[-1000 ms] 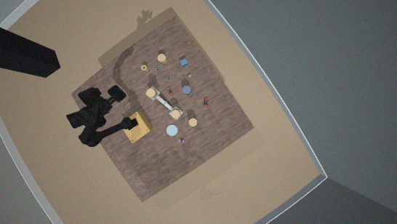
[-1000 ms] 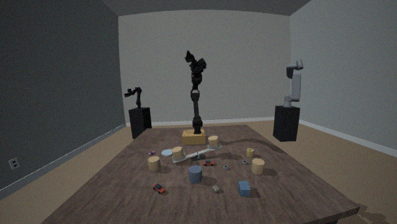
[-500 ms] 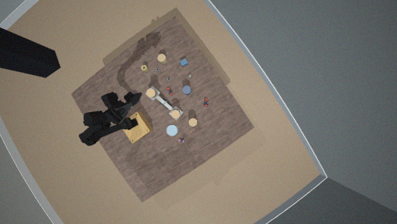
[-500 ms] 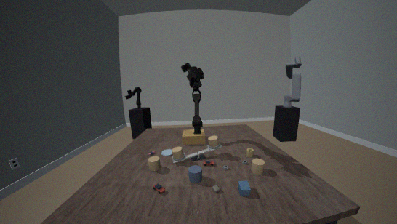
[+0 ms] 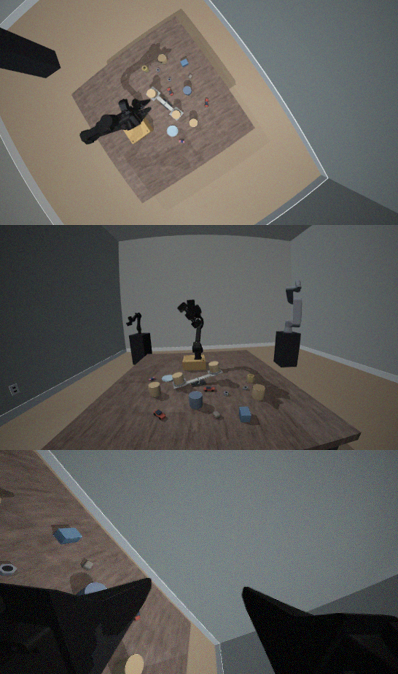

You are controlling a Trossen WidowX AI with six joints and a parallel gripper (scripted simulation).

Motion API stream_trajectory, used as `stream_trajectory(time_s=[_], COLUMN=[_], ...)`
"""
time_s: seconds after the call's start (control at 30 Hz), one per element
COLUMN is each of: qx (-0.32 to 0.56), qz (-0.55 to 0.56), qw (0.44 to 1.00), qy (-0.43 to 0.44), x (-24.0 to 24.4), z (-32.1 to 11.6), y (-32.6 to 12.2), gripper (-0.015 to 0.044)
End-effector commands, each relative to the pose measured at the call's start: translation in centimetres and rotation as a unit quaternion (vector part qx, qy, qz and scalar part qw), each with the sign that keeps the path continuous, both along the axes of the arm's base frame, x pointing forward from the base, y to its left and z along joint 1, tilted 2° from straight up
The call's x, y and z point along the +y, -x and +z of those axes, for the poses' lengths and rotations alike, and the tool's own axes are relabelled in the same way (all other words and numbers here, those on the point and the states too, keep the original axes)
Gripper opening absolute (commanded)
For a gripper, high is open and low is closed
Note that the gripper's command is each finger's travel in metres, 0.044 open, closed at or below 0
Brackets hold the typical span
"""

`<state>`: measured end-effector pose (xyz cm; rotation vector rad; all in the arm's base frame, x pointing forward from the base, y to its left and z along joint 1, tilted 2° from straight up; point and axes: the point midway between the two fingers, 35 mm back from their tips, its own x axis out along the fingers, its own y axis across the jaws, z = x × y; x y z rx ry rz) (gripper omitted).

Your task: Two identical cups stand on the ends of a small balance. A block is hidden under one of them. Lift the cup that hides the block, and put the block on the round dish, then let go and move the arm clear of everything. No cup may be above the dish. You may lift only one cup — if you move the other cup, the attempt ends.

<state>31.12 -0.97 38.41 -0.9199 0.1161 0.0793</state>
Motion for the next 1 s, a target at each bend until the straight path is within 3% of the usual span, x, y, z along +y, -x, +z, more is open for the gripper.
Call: stream_trajectory(time_s=[0.0,0.5,0.97], qx=[0.051,0.232,0.363], qz=[0.001,-0.014,-0.045], qw=[0.998,0.958,0.875], qy=[-0.031,-0.167,-0.319], x=[-0.5,-1.1,0.0], z=[-3.0,-13.2,-20.1], y=[0.9,5.2,10.5], gripper=[0.0440,0.0440,0.0440])
